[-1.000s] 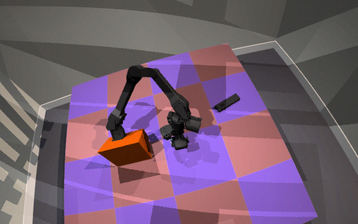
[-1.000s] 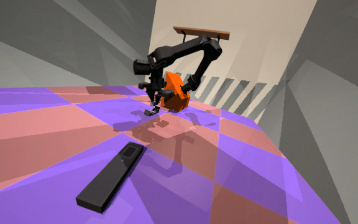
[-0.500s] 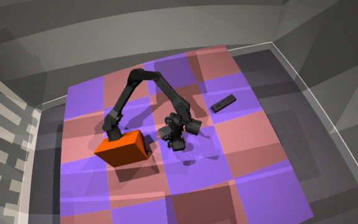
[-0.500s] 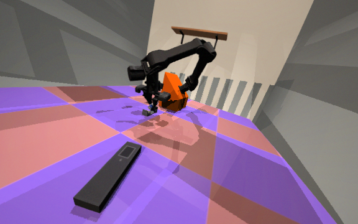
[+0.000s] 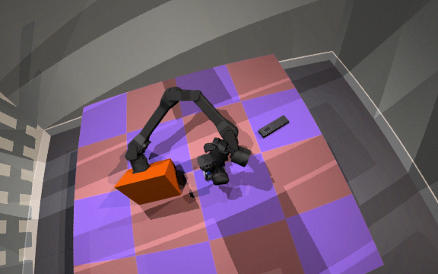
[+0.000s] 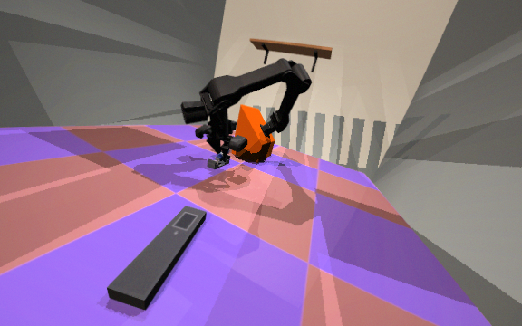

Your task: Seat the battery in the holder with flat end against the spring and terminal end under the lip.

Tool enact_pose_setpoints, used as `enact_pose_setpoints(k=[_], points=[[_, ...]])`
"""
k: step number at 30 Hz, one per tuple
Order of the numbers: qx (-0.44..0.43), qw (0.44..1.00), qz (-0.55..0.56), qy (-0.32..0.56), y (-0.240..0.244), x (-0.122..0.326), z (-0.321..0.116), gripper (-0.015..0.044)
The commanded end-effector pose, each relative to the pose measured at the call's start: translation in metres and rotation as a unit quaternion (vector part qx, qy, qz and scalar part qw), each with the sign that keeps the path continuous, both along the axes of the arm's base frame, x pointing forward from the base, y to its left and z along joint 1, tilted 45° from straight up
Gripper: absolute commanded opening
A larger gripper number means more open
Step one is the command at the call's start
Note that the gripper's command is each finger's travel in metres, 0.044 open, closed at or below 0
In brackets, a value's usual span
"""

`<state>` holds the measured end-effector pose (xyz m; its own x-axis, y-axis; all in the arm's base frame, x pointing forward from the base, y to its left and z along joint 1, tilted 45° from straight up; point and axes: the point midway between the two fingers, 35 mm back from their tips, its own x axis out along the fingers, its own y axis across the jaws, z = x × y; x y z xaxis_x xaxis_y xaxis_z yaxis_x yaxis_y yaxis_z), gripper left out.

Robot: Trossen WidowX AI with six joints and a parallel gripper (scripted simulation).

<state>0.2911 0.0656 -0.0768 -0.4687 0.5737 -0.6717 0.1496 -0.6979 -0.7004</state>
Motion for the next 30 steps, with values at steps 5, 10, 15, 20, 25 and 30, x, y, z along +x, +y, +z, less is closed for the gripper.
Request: enact_pose_setpoints(k=[5,10,15,20,25,30], points=[[-0.004,1.000,0.019,0.017,0.0018,0.0012,-0.0034,0.0072],[-0.006,0.999,0.030,0.027,0.0036,0.0019,-0.0047,0.0072],[-0.008,0.998,0.041,0.038,0.0053,0.0025,-0.0058,0.0072],[-0.009,0.998,0.047,0.044,0.0061,0.0026,-0.0063,0.0072],[-0.009,0.998,0.047,0.044,0.0069,0.0048,-0.0066,0.0072],[-0.009,0.998,0.047,0.044,0.0080,0.0079,-0.0070,0.0072]])
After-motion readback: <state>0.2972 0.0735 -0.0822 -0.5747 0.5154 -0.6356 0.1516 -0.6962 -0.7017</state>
